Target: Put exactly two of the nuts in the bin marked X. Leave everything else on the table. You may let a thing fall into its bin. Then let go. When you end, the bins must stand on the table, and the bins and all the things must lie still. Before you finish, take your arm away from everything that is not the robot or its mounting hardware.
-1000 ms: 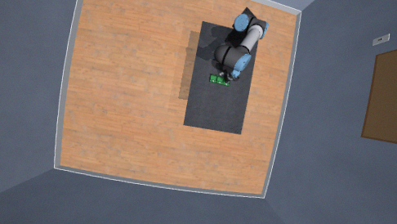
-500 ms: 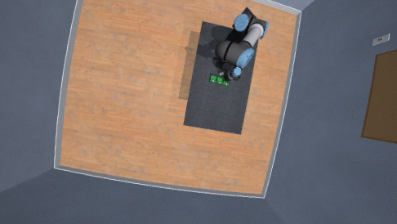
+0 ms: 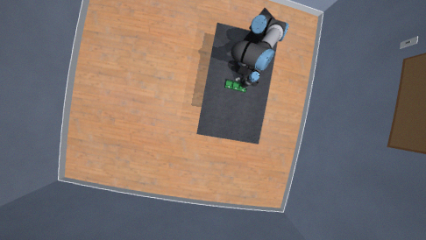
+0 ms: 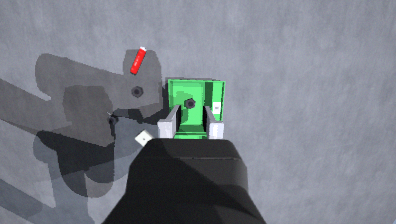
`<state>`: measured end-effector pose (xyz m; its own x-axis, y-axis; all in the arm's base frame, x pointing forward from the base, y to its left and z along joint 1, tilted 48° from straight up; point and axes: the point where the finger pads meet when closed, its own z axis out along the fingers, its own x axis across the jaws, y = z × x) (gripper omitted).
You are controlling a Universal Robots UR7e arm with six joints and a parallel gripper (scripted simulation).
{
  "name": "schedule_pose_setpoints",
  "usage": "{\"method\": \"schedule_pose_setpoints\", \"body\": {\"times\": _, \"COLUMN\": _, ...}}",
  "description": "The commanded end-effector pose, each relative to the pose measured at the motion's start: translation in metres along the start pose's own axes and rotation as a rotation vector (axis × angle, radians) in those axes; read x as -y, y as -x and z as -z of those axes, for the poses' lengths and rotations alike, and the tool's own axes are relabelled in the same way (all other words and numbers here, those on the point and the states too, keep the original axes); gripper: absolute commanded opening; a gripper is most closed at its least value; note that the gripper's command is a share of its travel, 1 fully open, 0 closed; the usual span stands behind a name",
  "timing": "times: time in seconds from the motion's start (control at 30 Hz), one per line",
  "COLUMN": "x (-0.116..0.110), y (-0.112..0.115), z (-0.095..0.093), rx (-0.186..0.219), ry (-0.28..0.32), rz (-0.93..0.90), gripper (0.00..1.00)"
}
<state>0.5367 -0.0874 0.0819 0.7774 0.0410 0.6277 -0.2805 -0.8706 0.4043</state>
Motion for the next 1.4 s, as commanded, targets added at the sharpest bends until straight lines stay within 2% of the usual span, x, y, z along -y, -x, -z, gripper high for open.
{"method": "schedule_pose_setpoints", "body": {"times": 0.0, "x": -0.006, "y": 0.028, "z": 0.0, "rx": 0.007, "ry": 0.0, "rz": -0.145, "gripper": 0.64}}
{"method": "schedule_pose_setpoints", "body": {"times": 0.13, "x": -0.013, "y": 0.058, "z": 0.001, "rx": 0.006, "ry": 0.001, "rz": -0.229, "gripper": 0.64}}
{"method": "schedule_pose_setpoints", "body": {"times": 0.3, "x": -0.022, "y": 0.096, "z": 0.002, "rx": 0.024, "ry": 0.003, "rz": -0.344, "gripper": 0.64}}
{"method": "schedule_pose_setpoints", "body": {"times": 0.37, "x": -0.022, "y": 0.096, "z": 0.002, "rx": 0.024, "ry": 0.003, "rz": -0.344, "gripper": 0.64}}
{"method": "schedule_pose_setpoints", "body": {"times": 0.4, "x": -0.025, "y": 0.109, "z": 0.002, "rx": 0.035, "ry": 0.004, "rz": -0.41, "gripper": 0.64}}
{"method": "schedule_pose_setpoints", "body": {"times": 0.57, "x": -0.034, "y": 0.147, "z": 0.003, "rx": 0.053, "ry": 0.008, "rz": -0.517, "gripper": 0.64}}
{"method": "schedule_pose_setpoints", "body": {"times": 0.83, "x": -0.035, "y": 0.15, "z": 0.003, "rx": 0.098, "ry": 0.016, "rz": -0.704, "gripper": 0.64}}
{"method": "schedule_pose_setpoints", "body": {"times": 0.93, "x": -0.035, "y": 0.15, "z": 0.003, "rx": 0.099, "ry": 0.016, "rz": -0.727, "gripper": 0.64}}
{"method": "schedule_pose_setpoints", "body": {"times": 0.97, "x": -0.033, "y": 0.15, "z": 0.003, "rx": 0.096, "ry": 0.015, "rz": -0.794, "gripper": 0.64}}
{"method": "schedule_pose_setpoints", "body": {"times": 1.37, "x": -0.035, "y": 0.148, "z": 0.001, "rx": 0.09, "ry": 0.007, "rz": -1.06, "gripper": 0.64}}
